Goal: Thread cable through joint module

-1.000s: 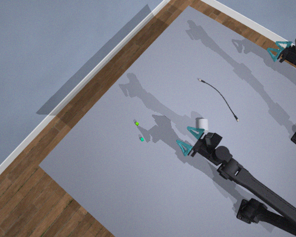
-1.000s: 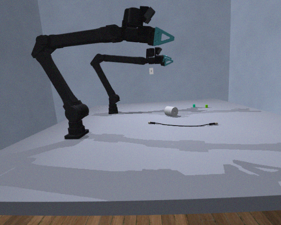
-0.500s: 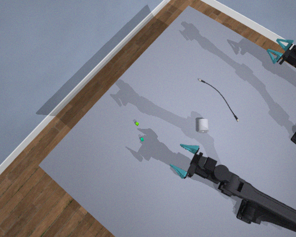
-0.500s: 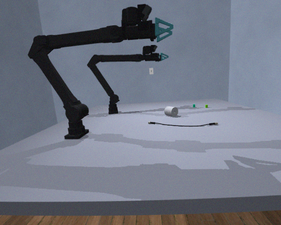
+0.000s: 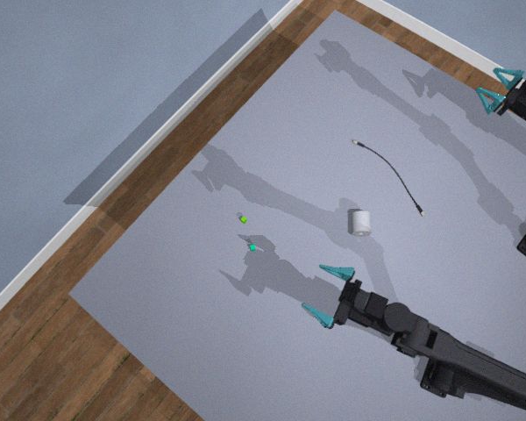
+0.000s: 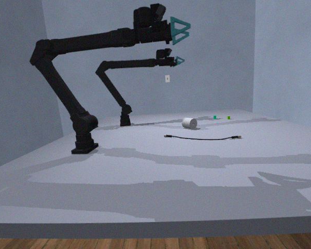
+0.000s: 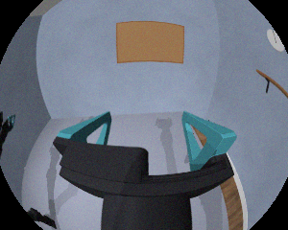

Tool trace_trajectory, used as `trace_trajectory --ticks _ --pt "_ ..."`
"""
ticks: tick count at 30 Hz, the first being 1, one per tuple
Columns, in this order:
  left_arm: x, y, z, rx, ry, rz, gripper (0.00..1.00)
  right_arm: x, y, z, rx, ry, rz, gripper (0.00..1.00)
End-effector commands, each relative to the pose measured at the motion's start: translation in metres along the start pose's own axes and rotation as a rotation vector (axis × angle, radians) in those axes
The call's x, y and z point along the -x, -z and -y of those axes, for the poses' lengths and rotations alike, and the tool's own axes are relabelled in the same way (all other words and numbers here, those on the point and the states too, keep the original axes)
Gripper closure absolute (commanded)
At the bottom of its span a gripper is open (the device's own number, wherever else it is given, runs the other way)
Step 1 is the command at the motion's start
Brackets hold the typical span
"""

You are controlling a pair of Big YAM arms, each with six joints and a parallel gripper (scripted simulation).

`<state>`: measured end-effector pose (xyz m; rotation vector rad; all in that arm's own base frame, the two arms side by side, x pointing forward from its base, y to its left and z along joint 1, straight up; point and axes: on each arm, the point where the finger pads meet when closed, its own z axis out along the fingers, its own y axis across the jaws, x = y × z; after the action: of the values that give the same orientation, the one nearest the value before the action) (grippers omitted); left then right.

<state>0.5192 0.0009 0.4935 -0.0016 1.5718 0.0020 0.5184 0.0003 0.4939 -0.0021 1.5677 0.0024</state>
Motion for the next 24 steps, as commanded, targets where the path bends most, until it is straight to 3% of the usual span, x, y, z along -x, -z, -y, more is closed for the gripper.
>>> trace_trajectory --ticks 1,17,18,19,20,24 --pt "0.005 -0.001 0.000 0.001 -0.014 0.016 0.04 0.038 -0.003 -0.007 0.011 -0.005 0.064 0.00" --pt "0.000 -0.004 0.004 -0.006 -0.003 0.010 0.04 0.040 -0.003 0.004 -0.010 -0.002 0.066 0.00" --pt "-0.016 -0.009 0.010 -0.020 -0.018 -0.039 0.04 0.040 -0.003 0.004 -0.010 -0.002 0.066 0.00" --pt "-0.012 -0.011 0.012 -0.024 -0.022 -0.037 0.04 0.040 -0.003 0.004 -0.010 -0.002 0.066 0.00" --pt "0.012 -0.013 0.015 -0.028 -0.027 -0.006 0.04 0.040 -0.003 0.004 -0.010 -0.002 0.066 0.00" --pt "-0.005 -0.026 0.032 -0.061 -0.056 -0.075 0.04 0.040 -0.003 0.004 -0.010 -0.002 0.066 0.00"
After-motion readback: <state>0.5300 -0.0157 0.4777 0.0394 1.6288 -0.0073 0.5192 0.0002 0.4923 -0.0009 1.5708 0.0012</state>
